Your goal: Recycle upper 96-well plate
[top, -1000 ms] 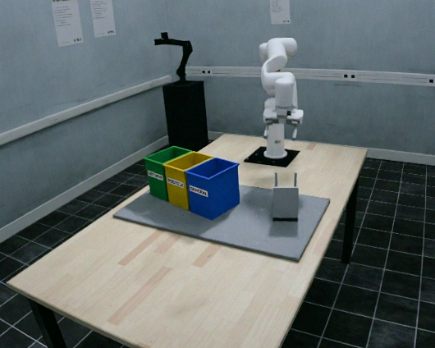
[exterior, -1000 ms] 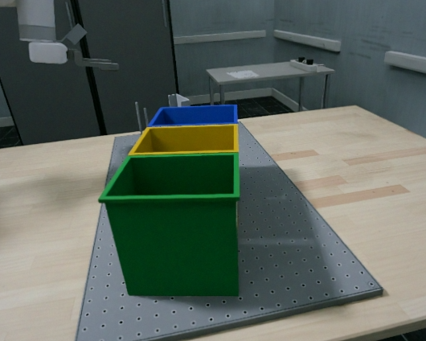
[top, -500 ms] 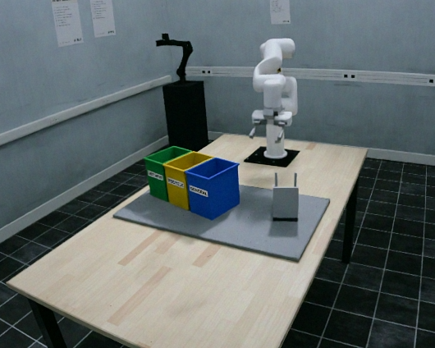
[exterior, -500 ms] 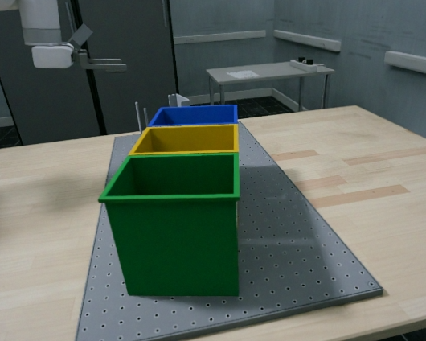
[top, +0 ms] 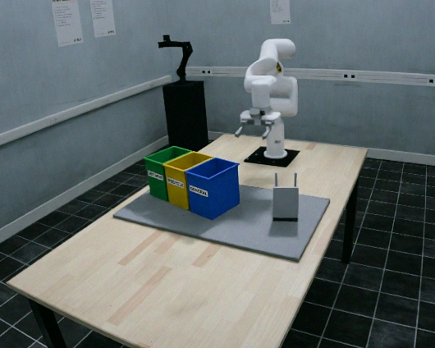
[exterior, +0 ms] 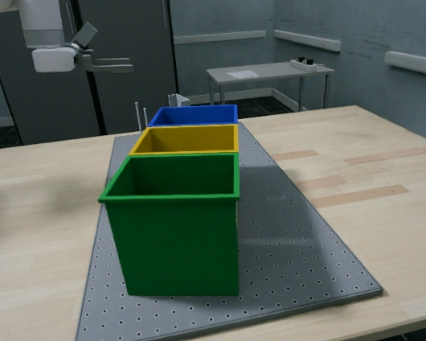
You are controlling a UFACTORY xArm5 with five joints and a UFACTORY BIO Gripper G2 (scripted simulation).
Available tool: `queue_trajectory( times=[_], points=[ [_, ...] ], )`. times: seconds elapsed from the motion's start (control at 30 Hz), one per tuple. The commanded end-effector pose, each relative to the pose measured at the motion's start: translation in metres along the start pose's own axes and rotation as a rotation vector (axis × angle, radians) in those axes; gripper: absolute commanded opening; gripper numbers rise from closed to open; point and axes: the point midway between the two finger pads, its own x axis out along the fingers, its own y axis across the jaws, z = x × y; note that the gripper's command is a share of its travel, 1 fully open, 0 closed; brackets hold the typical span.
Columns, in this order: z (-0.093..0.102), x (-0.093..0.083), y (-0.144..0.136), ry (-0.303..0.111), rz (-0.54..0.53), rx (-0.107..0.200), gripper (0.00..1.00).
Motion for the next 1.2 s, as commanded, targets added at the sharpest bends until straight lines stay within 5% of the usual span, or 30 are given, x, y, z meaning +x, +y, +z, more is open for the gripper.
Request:
queue_trajectory(
  times=[0.0, 0.3, 0.37, 0.63, 1.17],
  points=[
    [0.003, 0.004, -0.014, -0.026, -0.027, 0.006, 0.37],
    [0.006, 0.008, -0.048, -0.043, -0.048, 0.010, 0.37],
    [0.007, 0.009, -0.058, -0.081, -0.095, 0.014, 0.37],
    [0.010, 0.010, -0.088, -0.081, -0.095, 0.013, 0.37],
    [0.010, 0.011, -0.084, -0.081, -0.062, 0.012, 0.37]
  ],
)
